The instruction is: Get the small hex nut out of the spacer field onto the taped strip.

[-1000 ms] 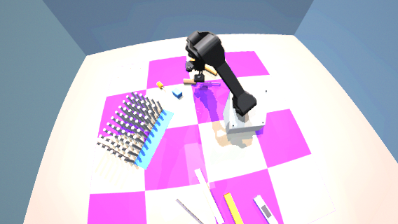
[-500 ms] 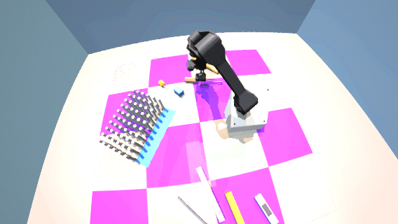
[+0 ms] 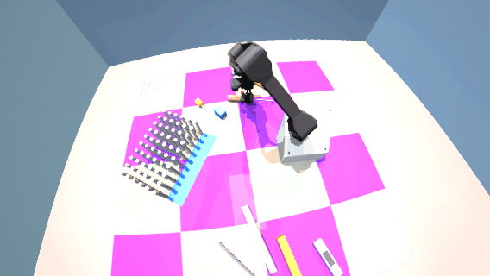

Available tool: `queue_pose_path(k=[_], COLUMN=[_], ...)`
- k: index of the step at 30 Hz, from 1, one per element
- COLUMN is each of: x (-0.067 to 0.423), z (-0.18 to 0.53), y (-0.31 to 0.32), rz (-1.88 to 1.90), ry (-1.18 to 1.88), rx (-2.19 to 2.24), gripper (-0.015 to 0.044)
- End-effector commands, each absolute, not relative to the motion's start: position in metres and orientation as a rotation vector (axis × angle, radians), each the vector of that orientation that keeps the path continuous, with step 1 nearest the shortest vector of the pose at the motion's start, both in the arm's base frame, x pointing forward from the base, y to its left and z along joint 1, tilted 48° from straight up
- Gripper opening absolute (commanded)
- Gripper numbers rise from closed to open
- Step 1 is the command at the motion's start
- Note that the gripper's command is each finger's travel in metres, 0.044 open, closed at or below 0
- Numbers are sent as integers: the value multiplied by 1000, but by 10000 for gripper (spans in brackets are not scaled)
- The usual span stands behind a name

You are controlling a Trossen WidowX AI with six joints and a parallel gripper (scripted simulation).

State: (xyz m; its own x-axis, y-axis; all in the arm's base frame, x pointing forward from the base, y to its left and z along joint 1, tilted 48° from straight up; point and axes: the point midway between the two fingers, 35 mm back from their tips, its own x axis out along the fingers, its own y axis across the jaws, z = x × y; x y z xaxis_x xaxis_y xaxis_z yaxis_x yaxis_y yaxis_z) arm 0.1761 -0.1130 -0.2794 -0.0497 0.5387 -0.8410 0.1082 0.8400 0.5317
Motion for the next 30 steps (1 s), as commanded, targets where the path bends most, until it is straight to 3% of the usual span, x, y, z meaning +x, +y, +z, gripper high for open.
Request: queue_pose_path(k=[1,22,30], x=[174,172,172], z=[-286,-306,-306], y=[-105,-80,-80], rz=[378,381,381], ry=[1605,1604,1604], rx=[531,533,533], gripper=[280,280,70])
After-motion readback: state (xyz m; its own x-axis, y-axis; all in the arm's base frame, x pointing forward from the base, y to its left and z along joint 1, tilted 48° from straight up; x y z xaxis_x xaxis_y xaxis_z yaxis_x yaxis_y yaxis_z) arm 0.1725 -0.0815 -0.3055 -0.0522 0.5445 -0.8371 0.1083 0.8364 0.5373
